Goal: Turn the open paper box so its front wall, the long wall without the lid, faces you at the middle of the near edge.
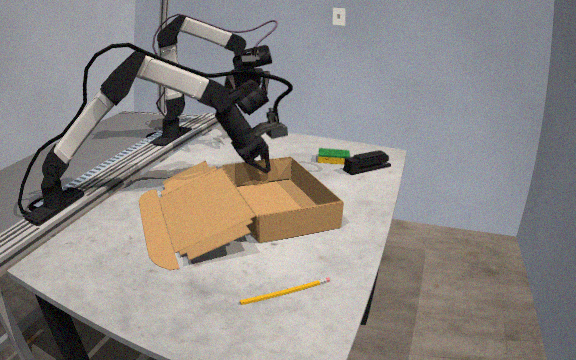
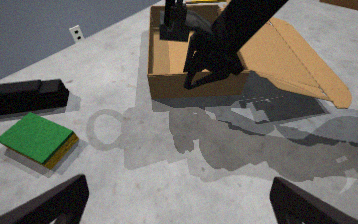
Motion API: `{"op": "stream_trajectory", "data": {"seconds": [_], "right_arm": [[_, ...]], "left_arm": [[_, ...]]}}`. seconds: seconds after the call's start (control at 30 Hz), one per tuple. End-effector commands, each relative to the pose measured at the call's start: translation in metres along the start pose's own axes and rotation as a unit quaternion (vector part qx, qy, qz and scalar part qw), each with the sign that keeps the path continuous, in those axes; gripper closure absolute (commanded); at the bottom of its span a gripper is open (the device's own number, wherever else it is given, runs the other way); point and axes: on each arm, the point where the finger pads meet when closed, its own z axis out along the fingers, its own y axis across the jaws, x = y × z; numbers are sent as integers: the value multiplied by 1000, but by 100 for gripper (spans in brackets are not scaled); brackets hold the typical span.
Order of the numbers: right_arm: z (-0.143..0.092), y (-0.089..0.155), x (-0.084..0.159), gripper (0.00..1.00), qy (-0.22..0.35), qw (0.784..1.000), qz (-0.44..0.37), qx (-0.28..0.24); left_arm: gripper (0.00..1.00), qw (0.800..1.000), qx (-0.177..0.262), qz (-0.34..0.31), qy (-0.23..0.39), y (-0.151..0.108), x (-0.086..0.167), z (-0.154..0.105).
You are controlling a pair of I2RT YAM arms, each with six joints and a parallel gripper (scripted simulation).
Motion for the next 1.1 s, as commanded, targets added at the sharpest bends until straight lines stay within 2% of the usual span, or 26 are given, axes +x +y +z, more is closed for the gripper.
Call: {"op": "stream_trajectory", "data": {"seconds": [0.0, 0.1, 0.23, 0.4, 0.53, 0.77, 0.8, 0.83, 1.0, 1.07], "right_arm": [[1, -5, -18, 71, -23, 1000, -1, 1], [-1, -5, -19, 71, -23, 1000, -1, 1], [10, -5, -16, 71, -20, 1000, -1, 1], [17, -5, -15, 78, -18, 1000, -1, 1], [22, -5, -17, 78, -21, 1000, -1, 1], [19, -5, -20, 78, -24, 1000, -1, 1], [18, -5, -19, 86, -24, 1000, -1, 1], [12, -5, -23, 86, -29, 1000, 0, 1], [-2, -4, -36, 100, -47, 999, 0, 2], [-4, -2, -36, 100, -48, 999, -2, 1]], "left_arm": [[0, 1000, -5, 15, -9, 6, -10, -5], [0, 1000, -5, 14, -9, 6, -10, -5], [0, 1000, -5, 14, -9, 6, -10, -5], [0, 1000, -5, 14, -9, 6, -10, -5], [0, 1000, -5, 14, -9, 6, -10, -5], [0, 1000, -4, 13, -8, 6, -10, -5], [0, 1000, -4, 13, -8, 6, -10, -5], [0, 1000, -4, 13, -8, 6, -10, -5], [0, 1000, -4, 13, -8, 6, -10, -5], [0, 1000, -4, 13, -8, 6, -10, -5]]}}
